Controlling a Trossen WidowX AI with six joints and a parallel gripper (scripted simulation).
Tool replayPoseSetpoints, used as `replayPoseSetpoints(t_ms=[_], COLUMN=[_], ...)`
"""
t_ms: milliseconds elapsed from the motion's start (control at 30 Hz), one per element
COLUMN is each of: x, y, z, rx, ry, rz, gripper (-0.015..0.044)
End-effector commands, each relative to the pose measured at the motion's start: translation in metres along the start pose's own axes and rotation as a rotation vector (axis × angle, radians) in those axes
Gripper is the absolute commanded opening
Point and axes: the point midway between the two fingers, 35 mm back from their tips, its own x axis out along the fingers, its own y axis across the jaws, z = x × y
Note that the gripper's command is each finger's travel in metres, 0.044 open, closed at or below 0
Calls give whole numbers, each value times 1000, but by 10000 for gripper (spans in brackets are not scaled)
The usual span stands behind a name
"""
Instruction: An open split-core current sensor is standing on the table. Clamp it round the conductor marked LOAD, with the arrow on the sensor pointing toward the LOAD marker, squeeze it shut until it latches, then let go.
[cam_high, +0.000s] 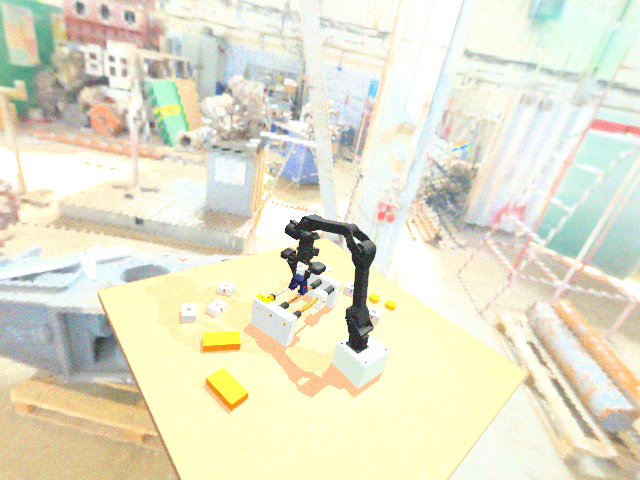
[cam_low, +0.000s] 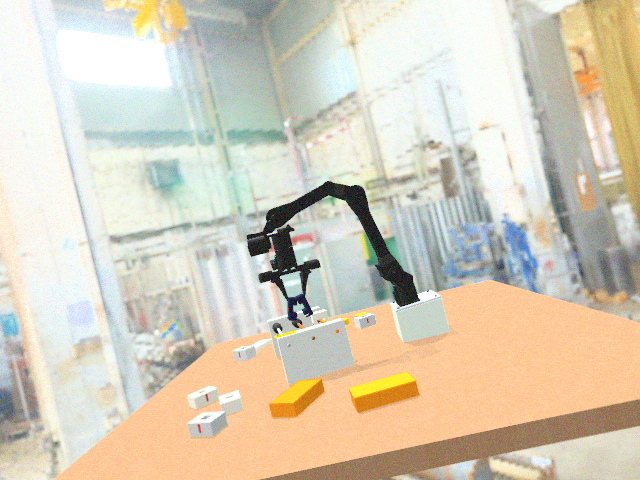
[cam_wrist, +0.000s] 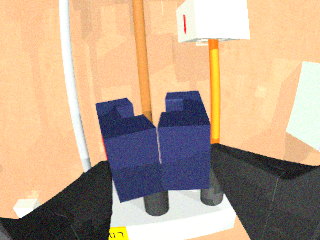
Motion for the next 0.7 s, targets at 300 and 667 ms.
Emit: replayPoseSetpoints(t_ms=[300,667], x=[13,25], y=[57,68], z=[-4,-5], rx=[31,36], ry=[-4,-4], rz=[10,11], gripper=[0,0])
